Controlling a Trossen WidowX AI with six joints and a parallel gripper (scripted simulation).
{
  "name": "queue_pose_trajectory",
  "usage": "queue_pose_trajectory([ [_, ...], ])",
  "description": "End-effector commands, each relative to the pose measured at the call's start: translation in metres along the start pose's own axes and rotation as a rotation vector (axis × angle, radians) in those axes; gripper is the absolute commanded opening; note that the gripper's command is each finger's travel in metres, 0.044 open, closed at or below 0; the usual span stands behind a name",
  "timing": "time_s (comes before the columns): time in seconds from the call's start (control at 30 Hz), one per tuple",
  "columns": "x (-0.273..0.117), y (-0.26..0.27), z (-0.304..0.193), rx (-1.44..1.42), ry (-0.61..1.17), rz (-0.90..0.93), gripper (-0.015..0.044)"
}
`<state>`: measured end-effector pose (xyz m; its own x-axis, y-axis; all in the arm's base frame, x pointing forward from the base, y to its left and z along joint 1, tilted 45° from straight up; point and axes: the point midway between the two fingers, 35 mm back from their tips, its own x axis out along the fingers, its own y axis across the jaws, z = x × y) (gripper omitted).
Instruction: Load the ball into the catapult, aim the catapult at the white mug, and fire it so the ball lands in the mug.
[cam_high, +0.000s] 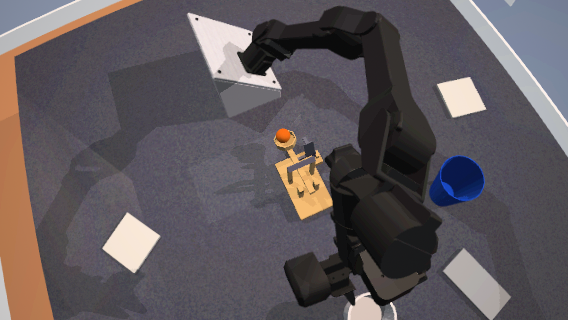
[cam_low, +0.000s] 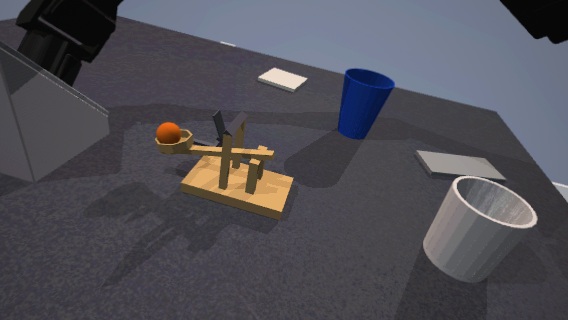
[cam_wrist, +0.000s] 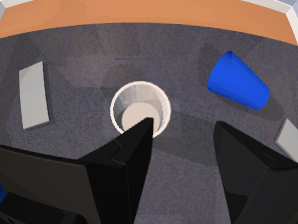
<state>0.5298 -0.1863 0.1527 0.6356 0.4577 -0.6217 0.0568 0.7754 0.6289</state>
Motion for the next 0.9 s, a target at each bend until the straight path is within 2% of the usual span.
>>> queue_pose_trajectory([
  [0.0, -0.001, 0.001, 0.002, -0.002, -0.007, 0.004, 0.0072],
  [0.1, -0.001, 0.001, 0.002, -0.002, -0.007, 0.004, 0.0000],
  [0.43, -0.001, 0.004, 0.000, -0.018, 0.000, -0.002, 0.0000],
  [0.87, -0.002, 0.049, -0.051, -0.337, 0.145, -0.096, 0.0000],
])
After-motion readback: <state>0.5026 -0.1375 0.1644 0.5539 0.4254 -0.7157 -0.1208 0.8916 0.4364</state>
